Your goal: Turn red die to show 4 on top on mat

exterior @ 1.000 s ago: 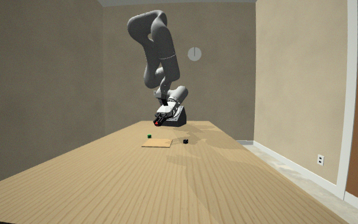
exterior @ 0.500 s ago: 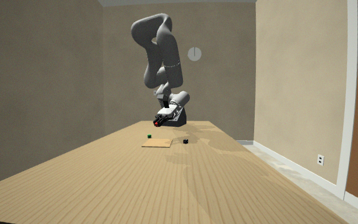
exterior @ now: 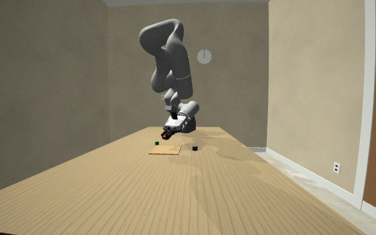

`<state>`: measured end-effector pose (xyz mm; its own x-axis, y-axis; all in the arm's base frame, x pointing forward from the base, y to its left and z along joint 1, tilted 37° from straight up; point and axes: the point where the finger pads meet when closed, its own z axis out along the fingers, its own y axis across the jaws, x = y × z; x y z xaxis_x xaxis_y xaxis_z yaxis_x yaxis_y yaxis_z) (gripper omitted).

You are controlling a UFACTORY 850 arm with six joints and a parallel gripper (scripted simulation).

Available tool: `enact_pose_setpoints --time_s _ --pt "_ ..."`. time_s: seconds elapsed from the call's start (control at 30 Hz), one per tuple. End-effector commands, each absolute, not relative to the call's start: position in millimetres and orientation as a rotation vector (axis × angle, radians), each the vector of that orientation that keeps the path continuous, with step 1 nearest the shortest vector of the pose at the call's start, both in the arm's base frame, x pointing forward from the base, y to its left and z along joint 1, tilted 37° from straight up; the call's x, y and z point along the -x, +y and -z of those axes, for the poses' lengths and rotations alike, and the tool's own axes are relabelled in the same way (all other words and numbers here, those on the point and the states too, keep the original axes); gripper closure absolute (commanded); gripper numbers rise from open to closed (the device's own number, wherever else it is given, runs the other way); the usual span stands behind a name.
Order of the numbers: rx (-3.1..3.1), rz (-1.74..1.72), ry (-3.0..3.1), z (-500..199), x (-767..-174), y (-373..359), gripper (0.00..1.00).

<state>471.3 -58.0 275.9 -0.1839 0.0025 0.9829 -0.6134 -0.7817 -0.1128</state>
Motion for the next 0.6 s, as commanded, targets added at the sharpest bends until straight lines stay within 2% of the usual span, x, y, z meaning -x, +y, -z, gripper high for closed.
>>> enact_pose_setpoints --time_s 0.0,0.57 --pt "-1.671 -2.021 -0.703 -265 -480 -62 0.85" --pt "-1.671 -2.021 -0.703 -246 -492 -69 0.85"
